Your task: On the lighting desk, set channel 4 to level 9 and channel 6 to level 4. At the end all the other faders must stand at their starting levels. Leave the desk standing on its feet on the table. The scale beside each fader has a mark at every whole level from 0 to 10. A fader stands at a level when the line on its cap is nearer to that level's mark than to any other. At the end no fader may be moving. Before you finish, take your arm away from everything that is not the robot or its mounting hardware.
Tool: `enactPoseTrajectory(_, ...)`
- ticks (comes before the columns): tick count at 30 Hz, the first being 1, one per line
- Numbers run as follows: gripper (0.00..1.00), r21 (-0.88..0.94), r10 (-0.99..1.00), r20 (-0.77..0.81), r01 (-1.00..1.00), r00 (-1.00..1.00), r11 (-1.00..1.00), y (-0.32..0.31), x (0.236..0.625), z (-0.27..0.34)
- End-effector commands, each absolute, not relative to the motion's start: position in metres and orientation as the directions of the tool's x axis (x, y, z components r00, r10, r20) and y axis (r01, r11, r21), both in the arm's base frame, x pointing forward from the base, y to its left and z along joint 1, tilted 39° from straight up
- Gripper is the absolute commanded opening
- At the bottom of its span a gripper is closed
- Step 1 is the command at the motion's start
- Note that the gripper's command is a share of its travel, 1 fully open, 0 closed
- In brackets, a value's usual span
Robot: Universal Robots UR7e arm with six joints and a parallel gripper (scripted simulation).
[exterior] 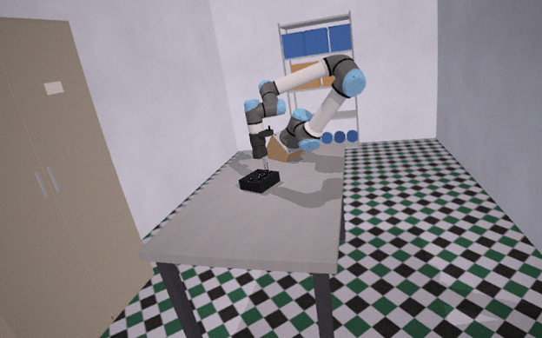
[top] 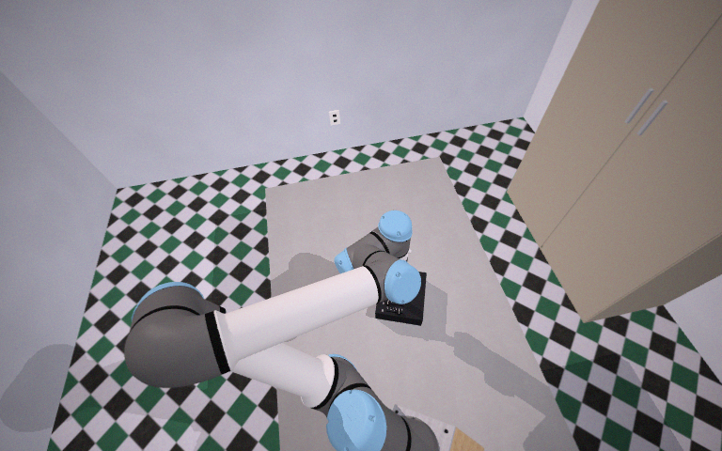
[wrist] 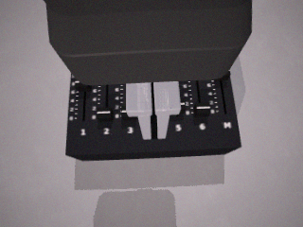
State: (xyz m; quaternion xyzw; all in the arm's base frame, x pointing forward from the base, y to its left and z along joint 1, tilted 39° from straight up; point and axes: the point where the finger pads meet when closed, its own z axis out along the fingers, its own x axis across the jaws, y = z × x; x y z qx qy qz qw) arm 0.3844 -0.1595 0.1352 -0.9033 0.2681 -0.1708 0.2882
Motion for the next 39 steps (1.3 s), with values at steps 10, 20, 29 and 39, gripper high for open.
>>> enactPoseTrajectory(10, 0.00, -0.612, -0.582, 0.153, -0.386, 0.799, -0.690, -0.155, 0.388, 0.130)
enactPoseTrajectory(20, 0.00, -0.612, -0.582, 0.153, -0.386, 0.799, -0.690, -0.153, 0.390, 0.125)
enactPoseTrajectory(29, 0.00, -0.612, -0.582, 0.153, -0.386, 0.799, -0.690, -0.150, 0.394, 0.120)
enactPoseTrajectory(39, 0.00, -0.612, -0.582, 0.153, -0.386, 0.799, -0.690, -0.149, 0.395, 0.117)
